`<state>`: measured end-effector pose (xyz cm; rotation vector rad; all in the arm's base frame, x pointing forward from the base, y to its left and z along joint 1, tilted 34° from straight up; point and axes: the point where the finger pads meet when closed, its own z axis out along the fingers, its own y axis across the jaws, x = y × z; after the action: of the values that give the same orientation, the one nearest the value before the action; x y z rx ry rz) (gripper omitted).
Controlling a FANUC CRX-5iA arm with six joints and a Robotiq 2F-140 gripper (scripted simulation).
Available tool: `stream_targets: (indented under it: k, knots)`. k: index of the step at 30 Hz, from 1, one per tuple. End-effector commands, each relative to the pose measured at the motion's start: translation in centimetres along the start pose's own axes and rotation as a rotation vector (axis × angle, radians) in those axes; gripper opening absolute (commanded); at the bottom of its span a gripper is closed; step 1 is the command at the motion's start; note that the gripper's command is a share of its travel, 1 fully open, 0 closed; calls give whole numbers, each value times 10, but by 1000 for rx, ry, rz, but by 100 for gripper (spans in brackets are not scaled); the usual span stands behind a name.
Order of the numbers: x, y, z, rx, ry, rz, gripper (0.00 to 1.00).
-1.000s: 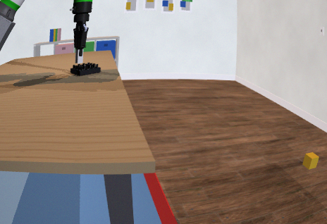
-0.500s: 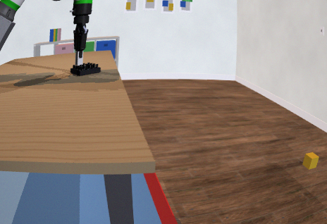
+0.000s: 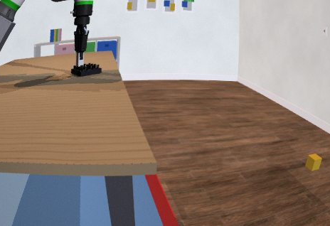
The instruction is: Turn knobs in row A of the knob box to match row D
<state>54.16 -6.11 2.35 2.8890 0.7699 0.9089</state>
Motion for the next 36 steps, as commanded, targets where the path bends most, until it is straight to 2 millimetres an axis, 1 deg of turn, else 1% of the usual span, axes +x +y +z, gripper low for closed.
stream_targets:
  k: [1, 31, 32, 36]
  knots:
    - [0, 0, 0, 0, 0, 0, 12]
    - [0, 0, 0, 0, 0, 0, 12]
    - [0, 0, 0, 0, 0, 0, 5]
    - [0, 0, 0, 0, 0, 0, 5]
